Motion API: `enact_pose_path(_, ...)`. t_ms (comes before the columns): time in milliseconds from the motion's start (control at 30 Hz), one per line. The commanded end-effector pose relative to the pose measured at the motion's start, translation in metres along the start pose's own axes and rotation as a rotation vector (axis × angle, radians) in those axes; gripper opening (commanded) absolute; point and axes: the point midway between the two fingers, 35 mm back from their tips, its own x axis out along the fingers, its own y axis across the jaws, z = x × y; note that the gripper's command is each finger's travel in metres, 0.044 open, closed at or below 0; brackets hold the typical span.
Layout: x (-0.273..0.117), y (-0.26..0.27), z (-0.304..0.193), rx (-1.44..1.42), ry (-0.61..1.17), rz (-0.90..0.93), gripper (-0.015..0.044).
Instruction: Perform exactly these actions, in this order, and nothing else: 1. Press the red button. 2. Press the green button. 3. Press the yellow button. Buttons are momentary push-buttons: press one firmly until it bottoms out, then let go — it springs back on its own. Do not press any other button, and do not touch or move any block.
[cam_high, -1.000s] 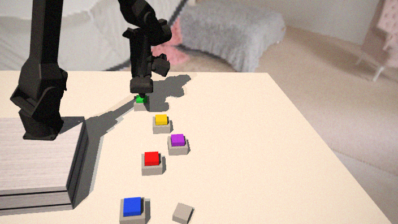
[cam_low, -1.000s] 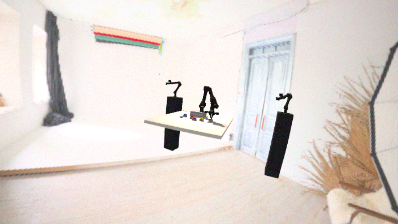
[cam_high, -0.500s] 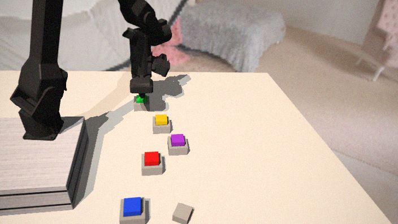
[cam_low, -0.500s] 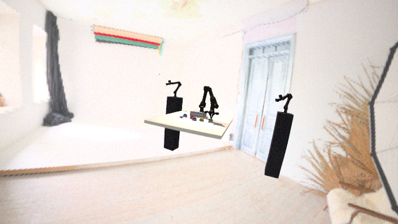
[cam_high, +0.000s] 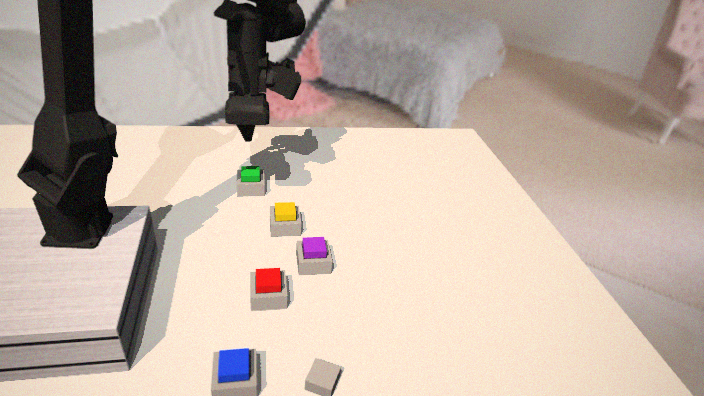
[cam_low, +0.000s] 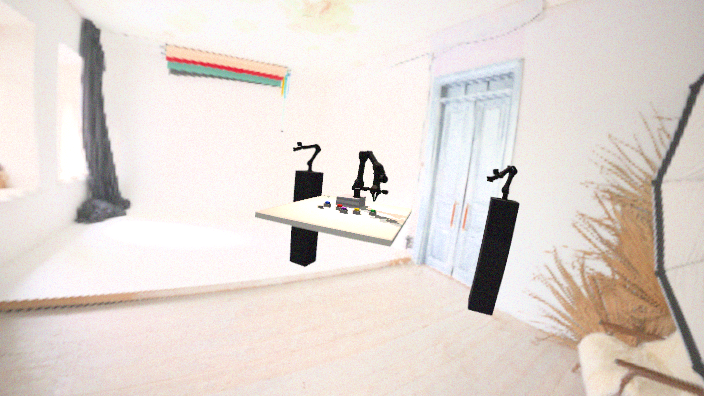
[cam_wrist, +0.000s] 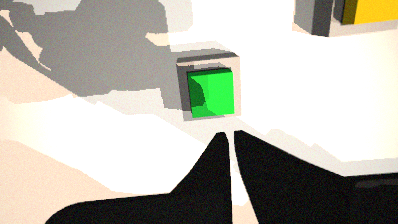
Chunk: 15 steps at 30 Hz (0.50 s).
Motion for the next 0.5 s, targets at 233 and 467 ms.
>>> enact_pose_path(233,-0.024,-0.041,0.028,0.005,-0.018,0.017,0.0020)
enact_pose_path(467,-0.024,-0.112,0.056,0.005,-0.021,0.010,0.0020)
